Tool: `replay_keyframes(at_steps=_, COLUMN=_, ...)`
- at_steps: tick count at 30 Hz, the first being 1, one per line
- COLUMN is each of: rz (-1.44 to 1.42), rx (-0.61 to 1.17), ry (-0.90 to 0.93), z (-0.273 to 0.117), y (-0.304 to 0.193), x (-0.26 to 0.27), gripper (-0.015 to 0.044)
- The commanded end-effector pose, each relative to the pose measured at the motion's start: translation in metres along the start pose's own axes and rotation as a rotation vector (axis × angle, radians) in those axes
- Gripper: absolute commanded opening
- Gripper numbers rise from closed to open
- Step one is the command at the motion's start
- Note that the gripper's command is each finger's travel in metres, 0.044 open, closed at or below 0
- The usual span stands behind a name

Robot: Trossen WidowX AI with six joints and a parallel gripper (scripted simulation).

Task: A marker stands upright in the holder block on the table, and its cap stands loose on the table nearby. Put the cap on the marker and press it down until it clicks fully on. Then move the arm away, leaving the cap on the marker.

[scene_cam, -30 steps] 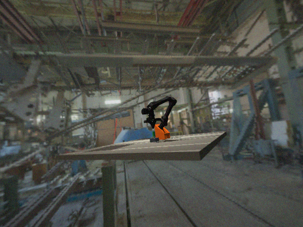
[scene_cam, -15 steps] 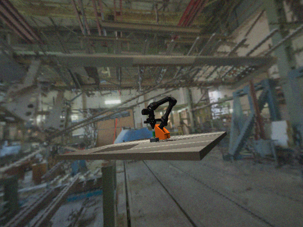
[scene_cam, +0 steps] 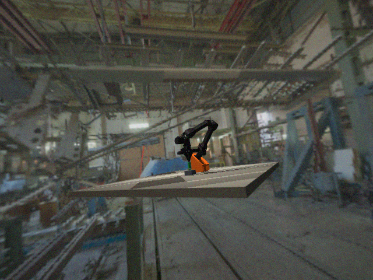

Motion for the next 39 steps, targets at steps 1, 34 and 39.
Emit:
replay_keyframes(at_steps=1, rz=0.008, rx=0.002, ry=0.005, z=0.007, y=0.000, x=0.000, gripper=0.0000)
replay_keyframes(at_steps=34, rz=0.001, rx=-0.005, ry=-0.003, z=-0.082, y=0.001, x=-0.001, gripper=0.0184)
replay_keyframes(at_steps=39, rz=0.001, rx=-0.005, ry=-0.003, z=-0.082, y=0.001, x=-0.001, gripper=0.0315)
Point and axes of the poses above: the point midway between the two fingers, 35 mm back from their tips, its own z axis out along the fingers, its own x axis across the jaws, y = z × x, the point moved 8 cm from there along -z, back along the fingers, and after that the axes turned 3 degrees about z, right-handed, at the moved point
